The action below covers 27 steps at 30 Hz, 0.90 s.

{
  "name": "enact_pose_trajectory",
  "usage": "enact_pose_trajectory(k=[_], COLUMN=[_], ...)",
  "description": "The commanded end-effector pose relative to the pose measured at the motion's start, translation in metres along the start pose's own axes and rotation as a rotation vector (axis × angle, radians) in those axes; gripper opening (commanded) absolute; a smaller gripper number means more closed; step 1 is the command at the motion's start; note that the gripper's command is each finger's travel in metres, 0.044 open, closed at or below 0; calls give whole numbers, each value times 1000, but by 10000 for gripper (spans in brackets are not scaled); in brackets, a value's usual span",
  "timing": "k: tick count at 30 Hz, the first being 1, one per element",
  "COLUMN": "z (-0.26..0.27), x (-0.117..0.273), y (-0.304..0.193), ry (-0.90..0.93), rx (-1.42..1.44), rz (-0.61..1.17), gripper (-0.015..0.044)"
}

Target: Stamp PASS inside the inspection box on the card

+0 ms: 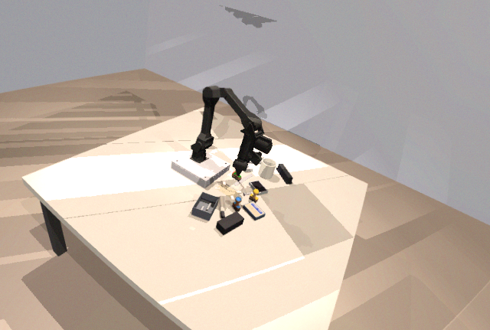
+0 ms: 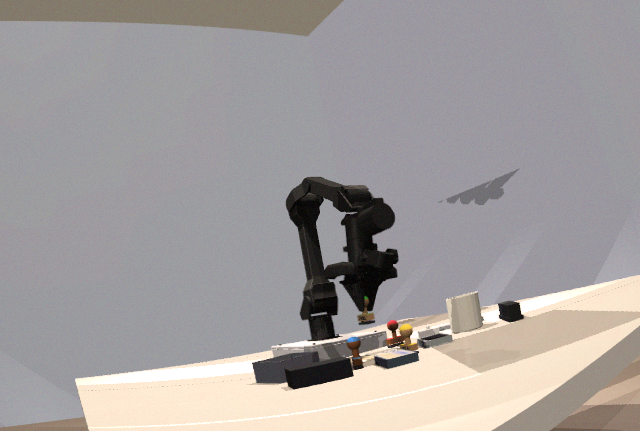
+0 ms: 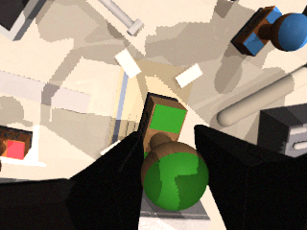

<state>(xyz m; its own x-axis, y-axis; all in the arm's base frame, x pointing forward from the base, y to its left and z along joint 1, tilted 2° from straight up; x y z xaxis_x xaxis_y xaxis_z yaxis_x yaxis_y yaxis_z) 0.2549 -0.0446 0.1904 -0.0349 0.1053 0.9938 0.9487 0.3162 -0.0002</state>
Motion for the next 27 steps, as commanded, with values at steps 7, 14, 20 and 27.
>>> enact_pose_trajectory(k=[7,14,20,27], z=[-5,-5,-5,-5], x=[-10,-12,-16,-21], y=[-41,-41,-40,-40], ry=[-14,-14,-14,-14], rx=[96,96,96,96], rz=[-2,-3,-3,-4], gripper=[0,0,0,0])
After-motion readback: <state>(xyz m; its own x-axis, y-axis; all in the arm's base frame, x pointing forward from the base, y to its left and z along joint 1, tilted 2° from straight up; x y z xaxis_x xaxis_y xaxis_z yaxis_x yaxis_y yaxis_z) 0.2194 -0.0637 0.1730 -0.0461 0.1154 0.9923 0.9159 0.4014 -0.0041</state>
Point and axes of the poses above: the point midway between the two fingers, 35 mm back from their tips, its own x axis back along the fingers, its own z axis across the jaws, y = z × x, the point moved 9 cm from there along x, back along the fingers, and after that the axes turned 6 degrees about x, right-handed, at the moved point
